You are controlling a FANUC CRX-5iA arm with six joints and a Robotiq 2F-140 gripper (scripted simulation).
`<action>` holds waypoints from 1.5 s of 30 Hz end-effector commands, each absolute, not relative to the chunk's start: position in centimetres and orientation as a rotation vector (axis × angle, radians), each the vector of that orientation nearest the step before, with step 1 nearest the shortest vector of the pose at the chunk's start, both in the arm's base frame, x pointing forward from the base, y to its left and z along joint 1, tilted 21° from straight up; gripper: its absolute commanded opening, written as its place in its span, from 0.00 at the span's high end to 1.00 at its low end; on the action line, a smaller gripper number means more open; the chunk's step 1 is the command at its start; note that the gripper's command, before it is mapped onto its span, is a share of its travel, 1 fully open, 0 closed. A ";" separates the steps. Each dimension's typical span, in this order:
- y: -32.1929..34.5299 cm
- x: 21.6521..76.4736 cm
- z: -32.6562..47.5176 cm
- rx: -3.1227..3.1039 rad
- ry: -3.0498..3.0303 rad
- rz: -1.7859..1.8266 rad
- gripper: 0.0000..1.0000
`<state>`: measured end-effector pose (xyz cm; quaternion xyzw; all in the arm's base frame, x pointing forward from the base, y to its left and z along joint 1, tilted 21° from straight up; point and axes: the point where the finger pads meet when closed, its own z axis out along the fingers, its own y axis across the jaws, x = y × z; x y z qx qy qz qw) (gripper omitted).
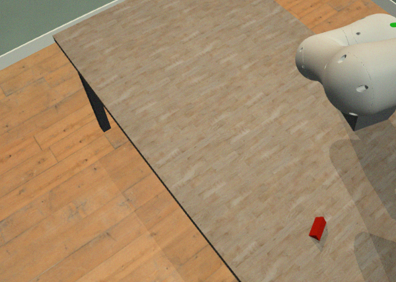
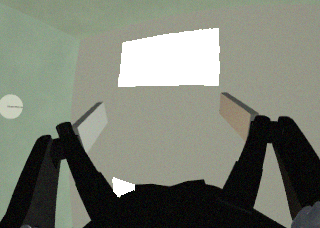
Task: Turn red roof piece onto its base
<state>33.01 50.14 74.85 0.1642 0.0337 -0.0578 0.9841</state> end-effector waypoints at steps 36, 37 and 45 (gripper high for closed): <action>42.4 50.9 72.3 0.543 0.566 0.237 0.00; 41.9 51.8 72.1 0.554 0.588 0.254 0.00; 37.1 58.5 65.3 0.791 0.782 0.428 0.00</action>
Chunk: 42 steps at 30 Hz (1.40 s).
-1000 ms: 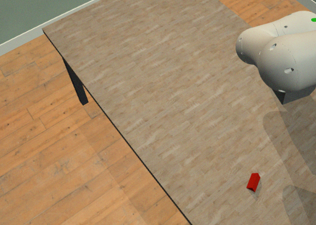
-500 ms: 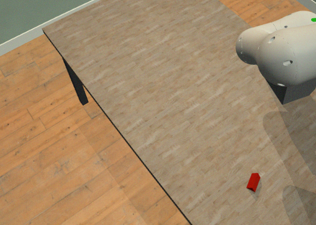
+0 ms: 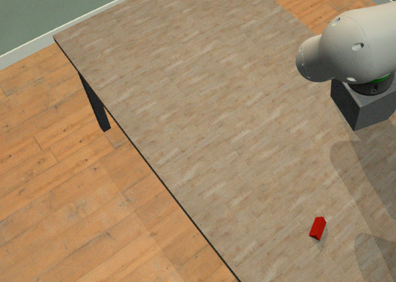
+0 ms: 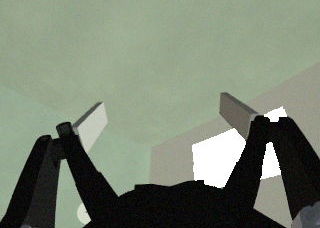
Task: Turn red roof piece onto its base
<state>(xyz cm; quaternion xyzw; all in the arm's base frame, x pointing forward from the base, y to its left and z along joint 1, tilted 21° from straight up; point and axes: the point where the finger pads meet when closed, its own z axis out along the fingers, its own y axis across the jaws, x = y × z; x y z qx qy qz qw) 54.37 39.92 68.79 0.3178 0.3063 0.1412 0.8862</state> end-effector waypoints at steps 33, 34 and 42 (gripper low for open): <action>22.3 58.9 26.1 2.217 0.730 0.757 0.00; 22.0 58.5 24.9 2.229 0.724 0.758 0.00; 20.4 53.0 16.0 2.580 0.441 0.702 0.00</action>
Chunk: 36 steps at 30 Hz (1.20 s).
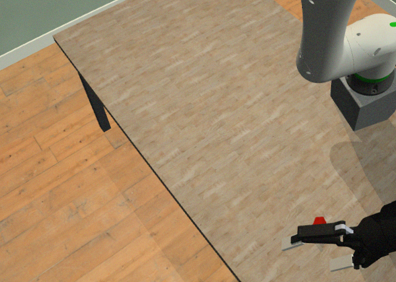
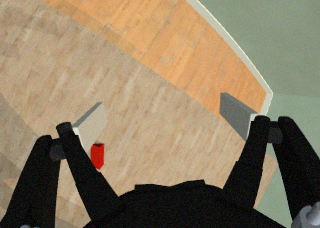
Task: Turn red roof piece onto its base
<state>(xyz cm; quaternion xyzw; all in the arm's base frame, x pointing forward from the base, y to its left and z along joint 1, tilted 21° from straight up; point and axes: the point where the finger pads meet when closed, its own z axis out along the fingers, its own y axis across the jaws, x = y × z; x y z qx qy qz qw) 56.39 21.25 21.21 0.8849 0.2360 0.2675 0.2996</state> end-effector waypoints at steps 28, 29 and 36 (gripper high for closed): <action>19.6 42.8 5.1 2.965 -0.170 0.511 1.00; 19.6 42.8 5.1 2.965 -0.170 0.511 1.00; 19.6 42.8 5.1 2.965 -0.170 0.511 1.00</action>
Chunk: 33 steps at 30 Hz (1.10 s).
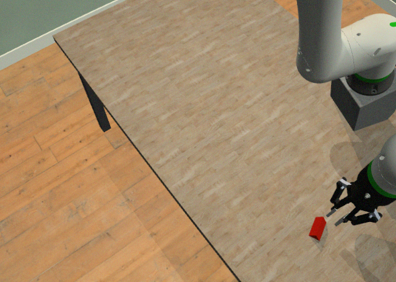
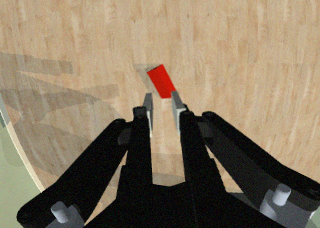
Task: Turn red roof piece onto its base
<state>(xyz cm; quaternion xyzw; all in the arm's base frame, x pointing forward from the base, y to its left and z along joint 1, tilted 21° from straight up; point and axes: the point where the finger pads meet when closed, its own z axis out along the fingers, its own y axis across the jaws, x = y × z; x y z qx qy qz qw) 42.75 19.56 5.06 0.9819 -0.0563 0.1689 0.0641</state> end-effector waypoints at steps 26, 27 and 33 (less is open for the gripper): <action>19.6 42.8 5.1 2.967 -0.219 0.515 0.00; 19.6 42.8 5.1 2.968 -0.241 0.516 0.00; 19.6 42.8 5.0 2.967 -0.379 0.527 0.00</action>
